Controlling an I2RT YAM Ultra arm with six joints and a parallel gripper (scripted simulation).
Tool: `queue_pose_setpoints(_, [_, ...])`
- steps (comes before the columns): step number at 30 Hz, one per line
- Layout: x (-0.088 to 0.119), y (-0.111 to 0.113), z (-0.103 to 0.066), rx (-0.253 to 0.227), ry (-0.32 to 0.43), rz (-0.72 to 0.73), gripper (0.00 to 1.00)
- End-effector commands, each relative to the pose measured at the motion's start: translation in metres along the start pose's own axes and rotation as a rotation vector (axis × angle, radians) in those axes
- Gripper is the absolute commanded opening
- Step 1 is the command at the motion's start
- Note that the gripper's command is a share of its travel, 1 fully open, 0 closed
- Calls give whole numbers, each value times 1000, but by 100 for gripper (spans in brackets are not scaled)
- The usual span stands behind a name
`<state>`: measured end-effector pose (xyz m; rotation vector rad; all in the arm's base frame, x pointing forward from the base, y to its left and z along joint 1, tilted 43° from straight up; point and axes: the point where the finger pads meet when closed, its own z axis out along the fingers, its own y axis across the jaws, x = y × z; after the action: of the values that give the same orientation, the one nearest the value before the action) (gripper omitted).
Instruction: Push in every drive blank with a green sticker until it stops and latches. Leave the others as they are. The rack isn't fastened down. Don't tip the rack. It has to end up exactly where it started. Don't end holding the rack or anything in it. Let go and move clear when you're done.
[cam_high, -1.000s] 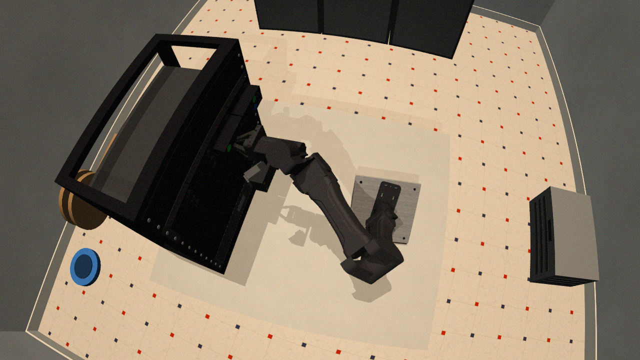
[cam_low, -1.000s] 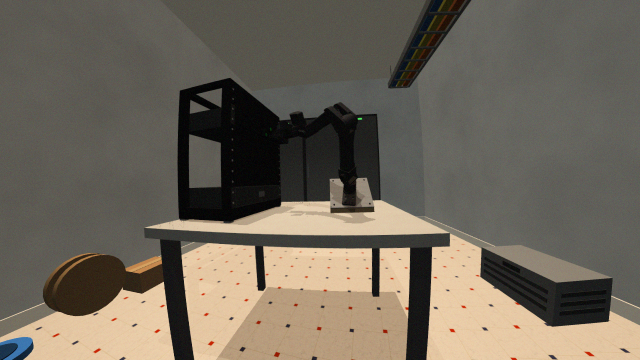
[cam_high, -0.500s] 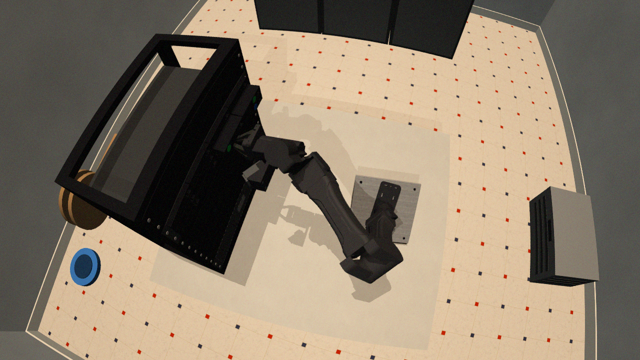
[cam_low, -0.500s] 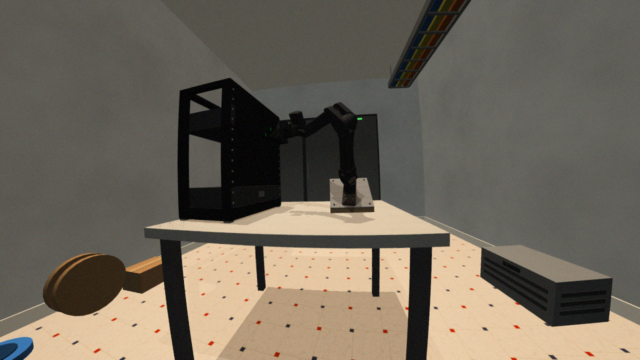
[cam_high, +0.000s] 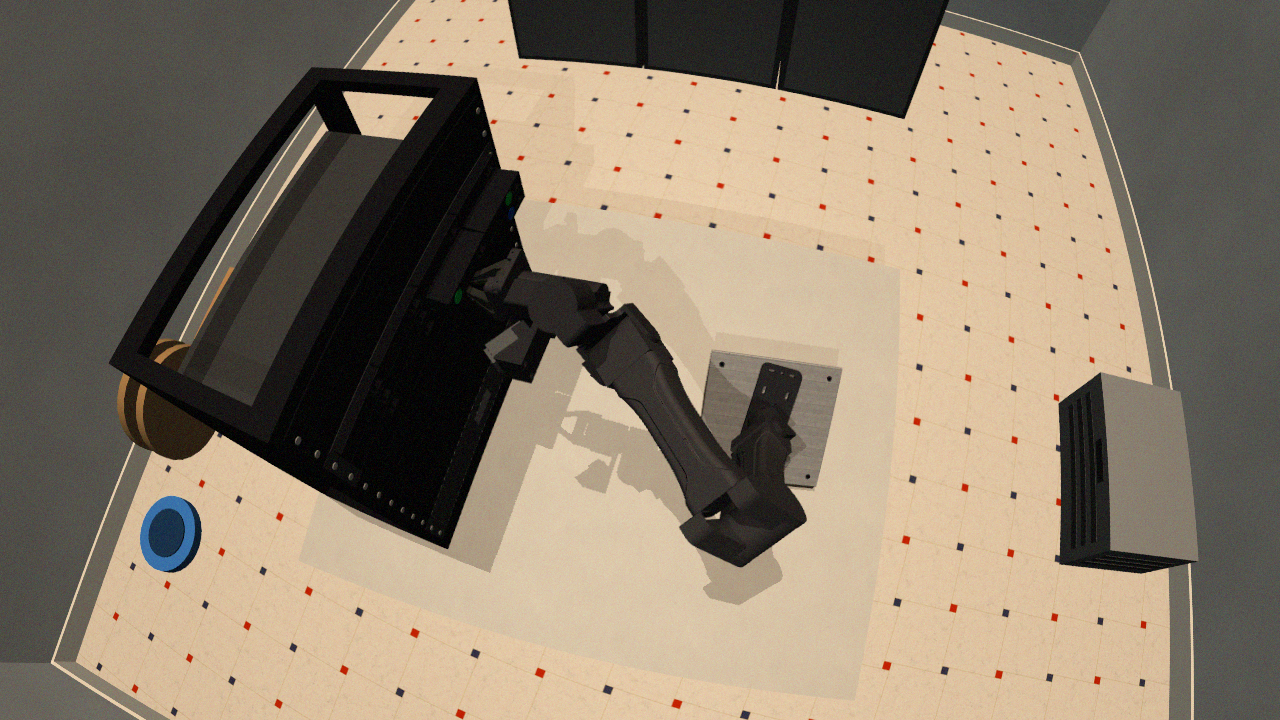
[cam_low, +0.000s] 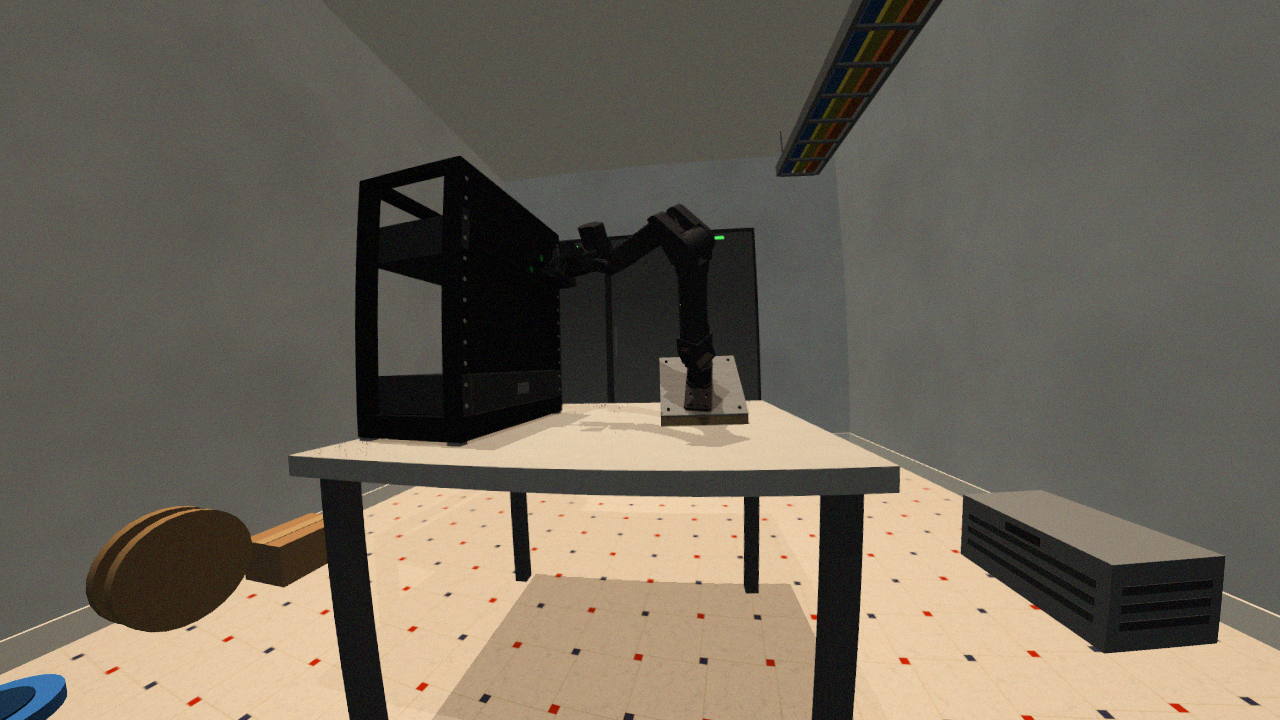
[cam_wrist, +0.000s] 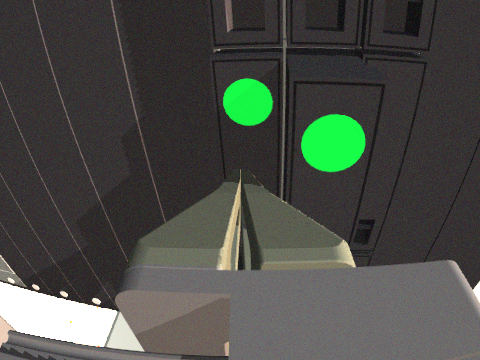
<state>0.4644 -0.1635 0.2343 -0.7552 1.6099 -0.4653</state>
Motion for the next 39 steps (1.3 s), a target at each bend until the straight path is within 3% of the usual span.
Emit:
queue_pose_setpoints(1, [-11, -50, 5, 140, 0, -65, 0])
queue_pose_setpoints(39, [-12, -55, 7, 141, 1, -65, 0])
